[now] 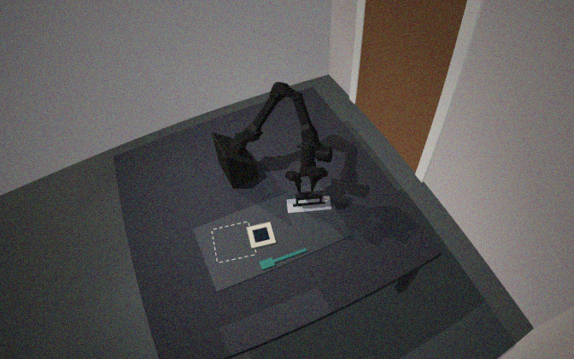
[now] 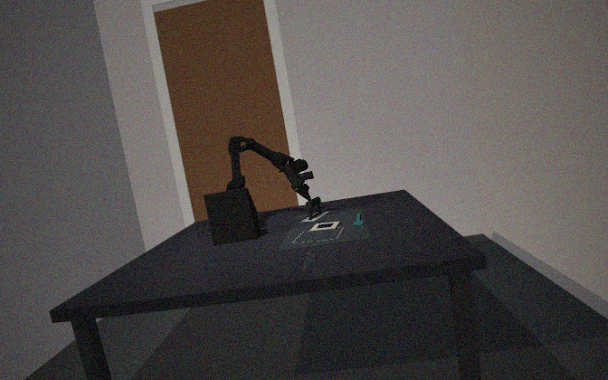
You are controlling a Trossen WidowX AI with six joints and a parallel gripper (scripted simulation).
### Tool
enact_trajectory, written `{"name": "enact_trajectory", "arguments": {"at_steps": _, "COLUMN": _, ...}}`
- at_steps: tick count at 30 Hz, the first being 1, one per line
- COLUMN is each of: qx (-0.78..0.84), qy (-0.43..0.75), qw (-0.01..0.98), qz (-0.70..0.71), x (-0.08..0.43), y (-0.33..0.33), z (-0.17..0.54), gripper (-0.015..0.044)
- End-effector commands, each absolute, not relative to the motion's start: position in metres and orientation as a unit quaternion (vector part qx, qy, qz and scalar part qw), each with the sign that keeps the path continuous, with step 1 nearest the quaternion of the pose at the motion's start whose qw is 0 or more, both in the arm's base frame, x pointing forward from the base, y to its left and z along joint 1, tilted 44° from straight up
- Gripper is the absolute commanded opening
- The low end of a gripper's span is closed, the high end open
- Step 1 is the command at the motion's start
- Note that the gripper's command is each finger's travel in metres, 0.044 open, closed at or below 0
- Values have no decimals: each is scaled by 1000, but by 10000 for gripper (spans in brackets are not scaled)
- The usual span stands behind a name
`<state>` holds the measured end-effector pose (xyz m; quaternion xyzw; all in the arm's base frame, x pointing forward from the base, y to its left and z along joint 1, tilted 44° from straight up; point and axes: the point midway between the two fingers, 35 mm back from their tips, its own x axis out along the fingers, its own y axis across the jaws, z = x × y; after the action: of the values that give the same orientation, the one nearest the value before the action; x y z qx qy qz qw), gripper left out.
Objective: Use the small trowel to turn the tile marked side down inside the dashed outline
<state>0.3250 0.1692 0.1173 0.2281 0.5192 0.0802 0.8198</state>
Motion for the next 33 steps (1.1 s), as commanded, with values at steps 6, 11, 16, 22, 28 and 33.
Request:
{"name": "enact_trajectory", "arguments": {"at_steps": 6, "qx": 112, "qy": 473, "qw": 864, "qz": 131, "x": 320, "y": 171, "z": 115, "gripper": 300}}
{"name": "enact_trajectory", "arguments": {"at_steps": 11, "qx": 39, "qy": 442, "qw": 882, "qz": 158, "x": 317, "y": 172, "z": 114, "gripper": 300}}
{"name": "enact_trajectory", "arguments": {"at_steps": 16, "qx": -35, "qy": 409, "qw": 894, "qz": 180, "x": 314, "y": 173, "z": 113, "gripper": 300}}
{"name": "enact_trajectory", "arguments": {"at_steps": 22, "qx": -124, "qy": 368, "qw": 899, "qz": 202, "x": 310, "y": 173, "z": 112, "gripper": 300}}
{"name": "enact_trajectory", "arguments": {"at_steps": 28, "qx": -212, "qy": 326, "qw": 895, "qz": 218, "x": 306, "y": 173, "z": 112, "gripper": 300}}
{"name": "enact_trajectory", "arguments": {"at_steps": 33, "qx": -261, "qy": 302, "qw": 889, "qz": 224, "x": 303, "y": 173, "z": 112, "gripper": 300}}
